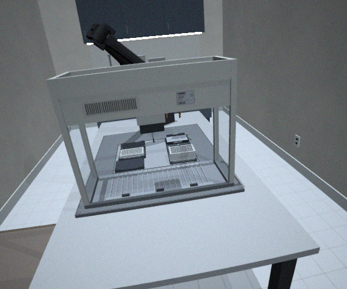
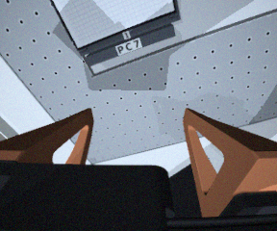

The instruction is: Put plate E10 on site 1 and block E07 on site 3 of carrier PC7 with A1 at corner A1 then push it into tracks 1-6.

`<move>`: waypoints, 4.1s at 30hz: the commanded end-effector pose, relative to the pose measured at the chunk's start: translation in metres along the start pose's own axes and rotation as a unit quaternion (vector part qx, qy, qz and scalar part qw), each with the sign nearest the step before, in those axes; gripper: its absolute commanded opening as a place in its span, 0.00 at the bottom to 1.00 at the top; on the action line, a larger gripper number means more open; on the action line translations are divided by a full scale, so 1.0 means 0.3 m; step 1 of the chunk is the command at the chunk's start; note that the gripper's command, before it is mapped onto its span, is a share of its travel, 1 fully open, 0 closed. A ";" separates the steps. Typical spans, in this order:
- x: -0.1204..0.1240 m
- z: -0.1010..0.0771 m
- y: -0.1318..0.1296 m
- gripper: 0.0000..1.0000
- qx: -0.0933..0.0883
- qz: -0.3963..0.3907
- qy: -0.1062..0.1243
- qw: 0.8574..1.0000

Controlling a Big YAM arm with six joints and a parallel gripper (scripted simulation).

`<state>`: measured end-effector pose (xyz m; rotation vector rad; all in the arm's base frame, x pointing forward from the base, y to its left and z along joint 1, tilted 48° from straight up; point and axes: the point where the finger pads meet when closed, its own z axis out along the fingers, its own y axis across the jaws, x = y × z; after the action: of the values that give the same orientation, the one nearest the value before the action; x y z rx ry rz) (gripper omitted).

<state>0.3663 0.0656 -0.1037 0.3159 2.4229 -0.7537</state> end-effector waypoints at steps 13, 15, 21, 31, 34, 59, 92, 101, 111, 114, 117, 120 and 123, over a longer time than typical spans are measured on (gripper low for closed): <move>-0.014 -0.013 0.012 0.80 -0.004 -0.176 -0.007 0.984; -0.007 0.029 0.001 0.80 0.001 -0.177 -0.001 0.984; -0.012 0.083 0.005 0.80 -0.001 -0.176 -0.002 0.984; -0.009 0.154 0.002 0.80 0.000 -0.176 -0.001 0.984; -0.008 0.181 0.002 0.80 0.000 -0.176 -0.001 0.984; -0.005 0.315 0.009 0.80 -0.002 -0.180 -0.004 0.984; 0.006 0.376 0.003 0.80 0.000 -0.187 0.005 0.982; -0.025 0.374 0.001 0.80 0.000 -0.180 0.001 0.984; -0.064 0.363 0.005 0.80 -0.001 -0.173 -0.006 0.985; -0.065 0.364 0.005 0.80 -0.001 -0.174 -0.005 0.985; -0.071 0.363 0.007 0.80 -0.001 -0.173 -0.006 0.985; -0.073 0.363 0.008 0.80 -0.001 -0.174 -0.005 0.985; -0.078 0.363 0.009 0.80 -0.001 -0.174 -0.005 0.985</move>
<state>0.4260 0.0034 -0.1740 -0.1271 2.5096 -0.9075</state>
